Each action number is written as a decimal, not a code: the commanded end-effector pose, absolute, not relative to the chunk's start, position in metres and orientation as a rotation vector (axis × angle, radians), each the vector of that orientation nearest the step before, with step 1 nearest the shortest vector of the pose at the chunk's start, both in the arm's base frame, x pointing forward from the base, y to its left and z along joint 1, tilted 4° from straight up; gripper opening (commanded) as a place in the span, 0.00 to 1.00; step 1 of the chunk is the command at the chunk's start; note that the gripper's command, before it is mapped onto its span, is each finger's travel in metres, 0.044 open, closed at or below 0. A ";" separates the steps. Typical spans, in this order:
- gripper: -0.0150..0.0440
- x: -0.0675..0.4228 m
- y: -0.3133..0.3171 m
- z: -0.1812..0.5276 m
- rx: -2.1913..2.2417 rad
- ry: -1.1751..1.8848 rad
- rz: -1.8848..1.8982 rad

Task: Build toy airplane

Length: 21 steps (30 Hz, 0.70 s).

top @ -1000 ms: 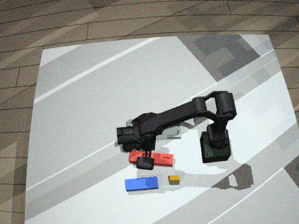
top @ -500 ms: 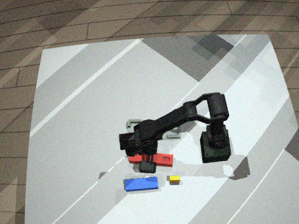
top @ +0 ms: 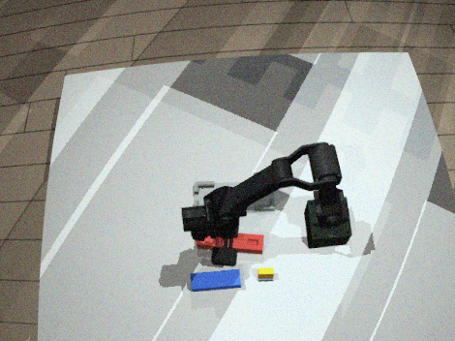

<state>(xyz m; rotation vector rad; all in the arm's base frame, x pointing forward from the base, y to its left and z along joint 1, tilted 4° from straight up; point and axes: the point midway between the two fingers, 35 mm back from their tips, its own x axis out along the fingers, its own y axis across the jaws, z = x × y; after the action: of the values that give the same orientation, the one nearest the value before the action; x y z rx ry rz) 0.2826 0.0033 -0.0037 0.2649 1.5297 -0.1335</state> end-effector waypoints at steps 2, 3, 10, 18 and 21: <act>1.00 0.279 0.003 -0.015 0.264 1.540 -0.143; 1.00 0.279 0.003 -0.016 0.264 1.540 -0.143; 1.00 0.279 0.004 -0.027 0.264 1.541 -0.143; 0.91 0.279 0.005 -0.034 0.264 1.541 -0.143; 0.78 0.279 0.005 -0.034 0.264 1.541 -0.143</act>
<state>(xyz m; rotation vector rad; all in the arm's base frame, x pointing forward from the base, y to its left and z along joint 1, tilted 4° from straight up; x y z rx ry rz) 0.2811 0.0054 -0.0318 0.2647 1.5351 -0.1343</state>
